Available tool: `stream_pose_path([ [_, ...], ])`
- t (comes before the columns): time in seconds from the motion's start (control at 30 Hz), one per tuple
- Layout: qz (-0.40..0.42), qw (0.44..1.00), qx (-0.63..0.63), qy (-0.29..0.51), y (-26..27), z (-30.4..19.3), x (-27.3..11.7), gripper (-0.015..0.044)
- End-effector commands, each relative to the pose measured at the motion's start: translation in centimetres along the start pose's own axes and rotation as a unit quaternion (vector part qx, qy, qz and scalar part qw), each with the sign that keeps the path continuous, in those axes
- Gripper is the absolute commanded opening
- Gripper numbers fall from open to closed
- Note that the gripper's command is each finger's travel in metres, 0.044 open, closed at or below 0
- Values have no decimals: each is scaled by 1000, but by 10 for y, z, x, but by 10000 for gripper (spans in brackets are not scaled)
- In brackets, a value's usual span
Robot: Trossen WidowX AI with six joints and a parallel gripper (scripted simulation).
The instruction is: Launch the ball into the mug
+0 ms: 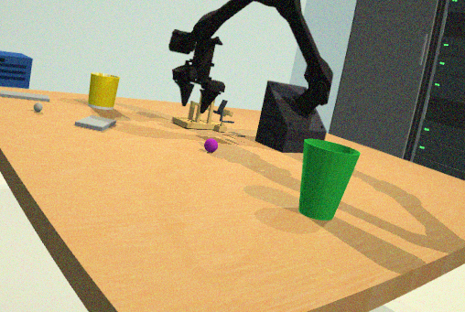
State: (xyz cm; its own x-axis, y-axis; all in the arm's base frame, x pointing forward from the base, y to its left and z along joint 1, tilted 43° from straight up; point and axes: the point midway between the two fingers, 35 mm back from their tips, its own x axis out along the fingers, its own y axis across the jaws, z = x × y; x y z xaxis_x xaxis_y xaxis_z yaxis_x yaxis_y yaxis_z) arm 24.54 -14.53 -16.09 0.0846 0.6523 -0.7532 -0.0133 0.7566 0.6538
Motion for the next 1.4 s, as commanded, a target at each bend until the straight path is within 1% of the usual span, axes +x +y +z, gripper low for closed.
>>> stream_pose_path([
  [0.0,6,1000,3,1,2,-1,11,440],
  [0.37,6,1000,3,1,2,-2,20,440],
  [0.77,2,1000,0,2,2,-1,16,125],
  [0.93,2,1000,0,2,2,-1,16,92],
  [1.0,2,1000,0,2,1,-1,5,39],
  [1.03,2,1000,1,2,0,-1,-9,13],
  [1.07,2,1000,1,2,0,-1,-23,0],
  [1.13,2,1000,1,2,1,-2,-34,0],
  [1.27,2,1000,4,2,1,-2,-34,0],
  [1.37,2,999,43,2,1,-2,-34,0],
])
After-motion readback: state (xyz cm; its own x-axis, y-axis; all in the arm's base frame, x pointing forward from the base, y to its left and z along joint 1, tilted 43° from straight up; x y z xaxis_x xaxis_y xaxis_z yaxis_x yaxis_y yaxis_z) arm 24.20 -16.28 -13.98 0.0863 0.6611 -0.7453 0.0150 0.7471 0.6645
